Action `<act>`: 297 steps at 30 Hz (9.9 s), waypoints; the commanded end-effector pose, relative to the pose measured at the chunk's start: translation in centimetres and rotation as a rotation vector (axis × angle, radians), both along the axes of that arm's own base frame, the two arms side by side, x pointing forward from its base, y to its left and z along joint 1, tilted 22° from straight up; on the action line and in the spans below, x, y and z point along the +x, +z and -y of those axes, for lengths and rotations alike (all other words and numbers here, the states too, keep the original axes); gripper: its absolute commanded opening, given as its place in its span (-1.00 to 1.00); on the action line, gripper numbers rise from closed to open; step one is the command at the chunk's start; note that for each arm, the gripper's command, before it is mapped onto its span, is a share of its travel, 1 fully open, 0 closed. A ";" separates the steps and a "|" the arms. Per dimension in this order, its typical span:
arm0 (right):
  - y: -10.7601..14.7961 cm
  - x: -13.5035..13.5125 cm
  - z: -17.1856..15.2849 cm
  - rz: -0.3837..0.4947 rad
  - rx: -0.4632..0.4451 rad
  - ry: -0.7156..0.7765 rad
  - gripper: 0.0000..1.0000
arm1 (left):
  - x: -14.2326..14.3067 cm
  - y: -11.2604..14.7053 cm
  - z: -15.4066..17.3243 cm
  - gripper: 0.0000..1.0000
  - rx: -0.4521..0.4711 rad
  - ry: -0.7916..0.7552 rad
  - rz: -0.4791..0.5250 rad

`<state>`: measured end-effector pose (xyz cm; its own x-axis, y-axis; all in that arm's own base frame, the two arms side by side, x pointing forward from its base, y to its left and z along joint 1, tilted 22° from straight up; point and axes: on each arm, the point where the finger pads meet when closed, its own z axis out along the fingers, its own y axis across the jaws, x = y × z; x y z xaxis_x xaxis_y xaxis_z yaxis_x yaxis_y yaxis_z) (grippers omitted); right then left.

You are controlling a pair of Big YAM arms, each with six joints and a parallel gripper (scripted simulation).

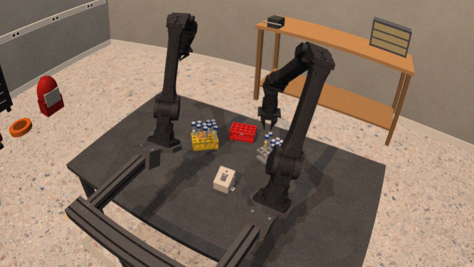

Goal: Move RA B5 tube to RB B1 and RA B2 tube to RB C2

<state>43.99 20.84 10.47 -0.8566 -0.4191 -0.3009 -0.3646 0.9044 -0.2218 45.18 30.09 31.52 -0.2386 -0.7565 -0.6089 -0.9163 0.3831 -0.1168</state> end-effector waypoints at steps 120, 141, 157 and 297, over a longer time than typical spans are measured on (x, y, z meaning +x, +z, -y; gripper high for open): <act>-1.3 -2.5 9.3 -0.001 -0.001 -0.009 -0.40 | 0.4 2.0 -0.3 -0.40 0.019 0.001 0.035; -4.2 -1.5 9.6 -0.001 -0.001 -0.008 -0.40 | 0.4 2.0 -0.3 -0.40 0.019 0.001 0.035; -2.7 0.3 8.9 0.039 0.014 -0.008 -0.40 | 0.4 2.0 -0.3 -0.40 0.019 0.001 0.035; 1.0 -0.9 7.9 0.054 0.024 -0.007 -1.00 | 0.4 2.0 -0.3 -0.40 0.019 0.001 0.035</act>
<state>41.74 11.92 8.47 -0.8589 -0.4129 -0.3031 -0.3585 0.9073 -0.2199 45.18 30.09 31.52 -0.2386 -0.7565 -0.6089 -0.9163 0.3831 -0.1168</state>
